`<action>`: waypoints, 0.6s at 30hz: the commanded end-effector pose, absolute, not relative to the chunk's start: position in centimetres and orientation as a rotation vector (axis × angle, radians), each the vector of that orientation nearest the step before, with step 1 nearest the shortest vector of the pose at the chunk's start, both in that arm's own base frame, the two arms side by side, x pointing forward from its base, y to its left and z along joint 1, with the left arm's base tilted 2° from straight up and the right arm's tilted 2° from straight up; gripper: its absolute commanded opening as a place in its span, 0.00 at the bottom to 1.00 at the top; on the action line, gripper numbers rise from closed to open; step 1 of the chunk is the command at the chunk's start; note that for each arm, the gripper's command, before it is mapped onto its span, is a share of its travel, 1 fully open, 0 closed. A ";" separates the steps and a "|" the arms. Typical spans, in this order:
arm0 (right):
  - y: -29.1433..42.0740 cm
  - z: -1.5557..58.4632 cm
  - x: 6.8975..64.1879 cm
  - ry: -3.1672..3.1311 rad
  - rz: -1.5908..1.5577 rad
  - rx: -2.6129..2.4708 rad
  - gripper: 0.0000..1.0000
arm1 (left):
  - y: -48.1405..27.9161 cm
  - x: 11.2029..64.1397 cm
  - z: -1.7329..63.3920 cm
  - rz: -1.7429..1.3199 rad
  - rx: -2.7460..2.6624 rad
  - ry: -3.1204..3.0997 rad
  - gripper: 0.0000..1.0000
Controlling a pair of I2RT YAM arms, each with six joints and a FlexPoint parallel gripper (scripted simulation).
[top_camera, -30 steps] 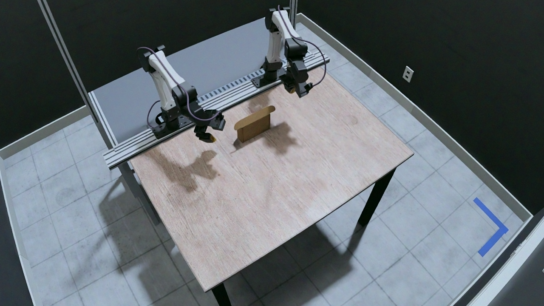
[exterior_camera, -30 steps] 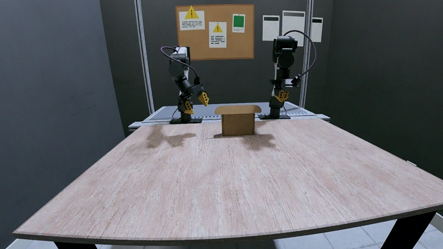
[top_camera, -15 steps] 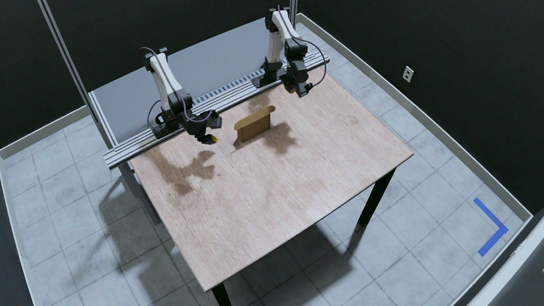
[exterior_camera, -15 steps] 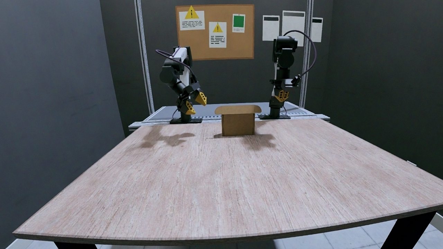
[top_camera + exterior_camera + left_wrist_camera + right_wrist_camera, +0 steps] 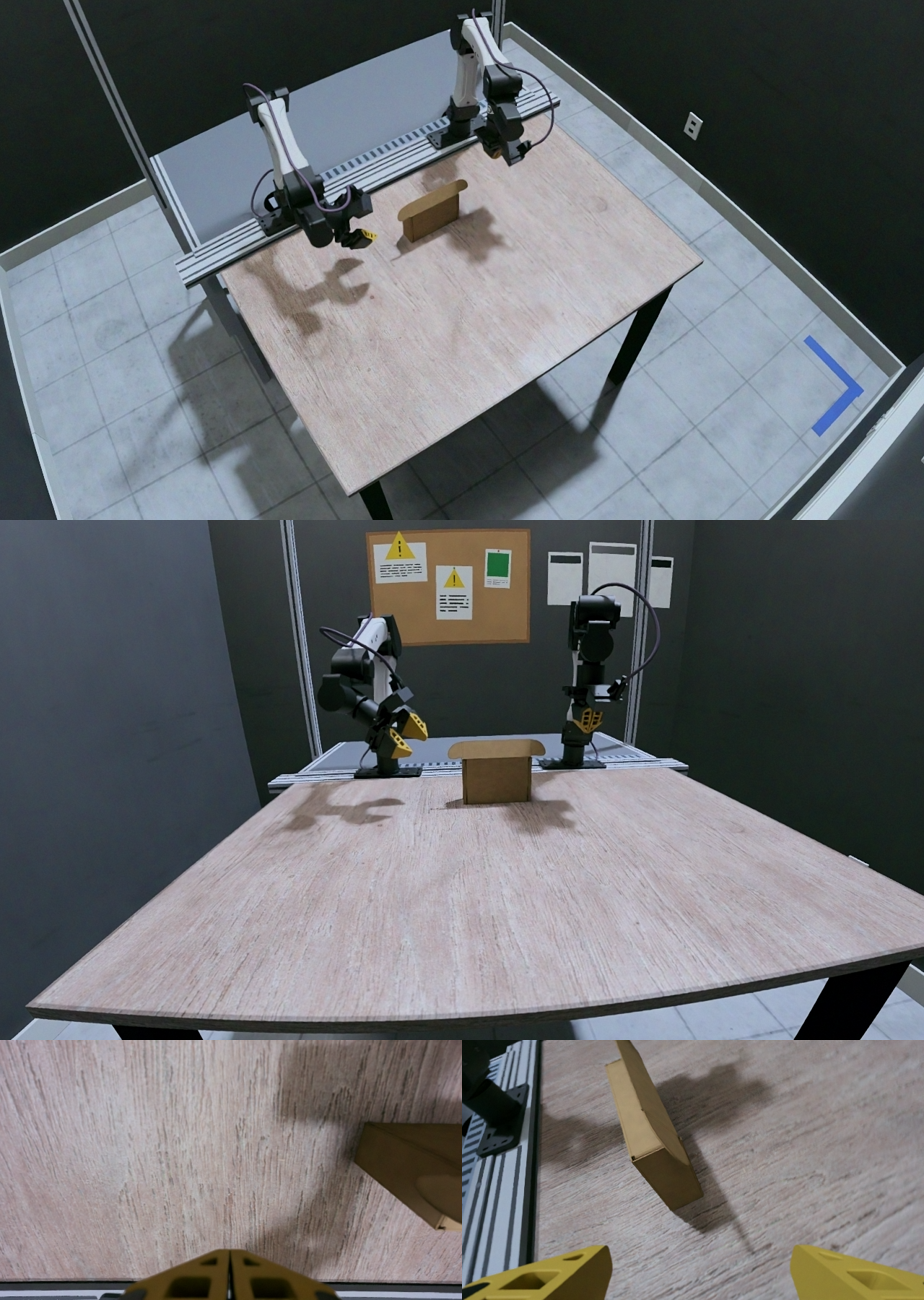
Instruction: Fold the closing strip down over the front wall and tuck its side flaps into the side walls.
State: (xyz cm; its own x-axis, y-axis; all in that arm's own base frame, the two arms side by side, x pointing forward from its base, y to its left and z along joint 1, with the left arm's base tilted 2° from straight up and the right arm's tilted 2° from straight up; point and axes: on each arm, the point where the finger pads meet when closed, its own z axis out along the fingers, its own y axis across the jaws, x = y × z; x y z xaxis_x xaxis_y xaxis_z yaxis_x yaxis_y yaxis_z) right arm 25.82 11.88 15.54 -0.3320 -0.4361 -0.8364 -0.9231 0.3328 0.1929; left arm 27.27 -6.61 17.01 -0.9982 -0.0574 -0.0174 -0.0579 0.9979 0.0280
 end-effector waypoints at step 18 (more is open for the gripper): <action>12.0 15.9 25.8 1.429 1.034 -1.443 0.80 | -6.7 27.3 17.4 0.044 -0.092 3.115 0.00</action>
State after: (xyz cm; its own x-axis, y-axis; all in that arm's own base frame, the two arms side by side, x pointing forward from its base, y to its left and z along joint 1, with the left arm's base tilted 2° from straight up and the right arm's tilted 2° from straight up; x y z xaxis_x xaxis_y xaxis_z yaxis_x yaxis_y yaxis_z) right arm 26.06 12.13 15.19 -0.0622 -0.3515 -0.9341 -0.9947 0.0983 0.0293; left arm 27.27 -6.61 17.01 -0.9982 -0.0575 -0.0174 -0.0579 0.9979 0.0280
